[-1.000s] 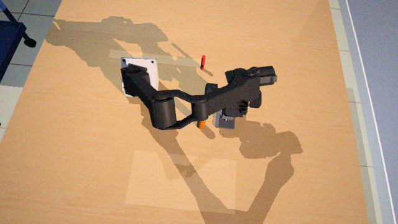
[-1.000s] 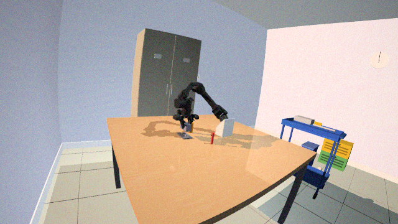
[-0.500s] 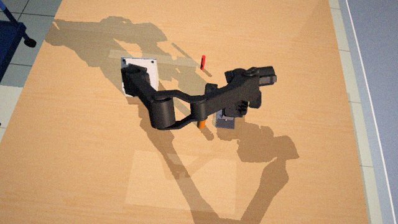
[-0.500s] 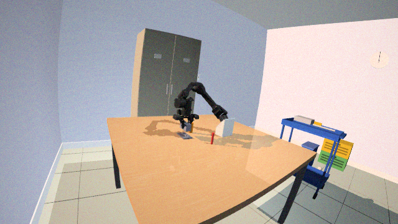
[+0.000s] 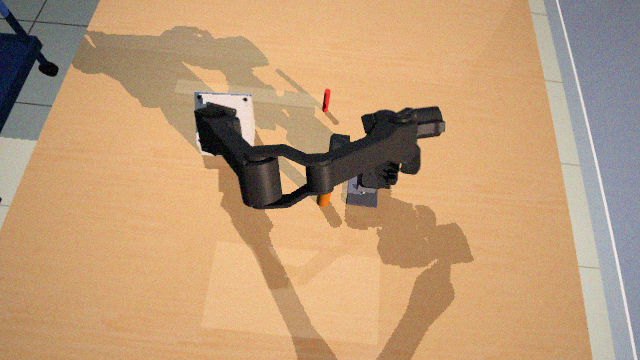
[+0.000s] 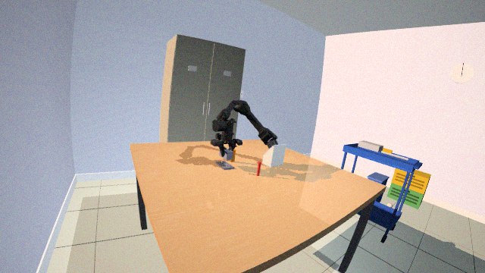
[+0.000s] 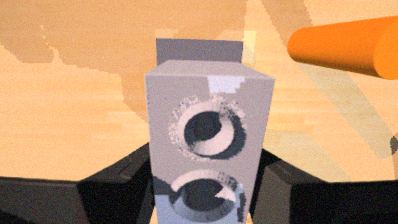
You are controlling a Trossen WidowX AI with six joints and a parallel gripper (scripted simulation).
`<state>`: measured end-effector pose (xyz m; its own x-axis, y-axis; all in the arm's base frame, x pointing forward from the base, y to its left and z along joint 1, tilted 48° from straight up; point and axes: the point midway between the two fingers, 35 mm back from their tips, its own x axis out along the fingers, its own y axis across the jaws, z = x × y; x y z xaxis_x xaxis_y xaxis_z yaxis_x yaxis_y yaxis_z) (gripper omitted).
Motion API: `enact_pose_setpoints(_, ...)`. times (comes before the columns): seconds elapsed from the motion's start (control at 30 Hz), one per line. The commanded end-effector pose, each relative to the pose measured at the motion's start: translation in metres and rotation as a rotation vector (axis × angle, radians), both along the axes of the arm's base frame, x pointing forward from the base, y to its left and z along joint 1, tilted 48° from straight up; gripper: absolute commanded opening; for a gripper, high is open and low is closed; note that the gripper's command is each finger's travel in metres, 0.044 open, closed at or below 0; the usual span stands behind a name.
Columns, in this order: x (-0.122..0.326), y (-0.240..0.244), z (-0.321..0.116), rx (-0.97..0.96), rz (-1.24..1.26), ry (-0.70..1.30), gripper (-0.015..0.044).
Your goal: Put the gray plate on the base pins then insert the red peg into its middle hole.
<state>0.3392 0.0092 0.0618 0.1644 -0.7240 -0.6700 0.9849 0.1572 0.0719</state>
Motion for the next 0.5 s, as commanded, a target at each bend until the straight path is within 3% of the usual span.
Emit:
enact_pose_setpoints(0.0, 0.001, 0.0, 0.003, -0.002, 0.005, -0.002, 0.0)
enact_pose_setpoints(0.47, 0.004, -0.013, -0.009, -0.002, 0.005, -0.002, 0.0)
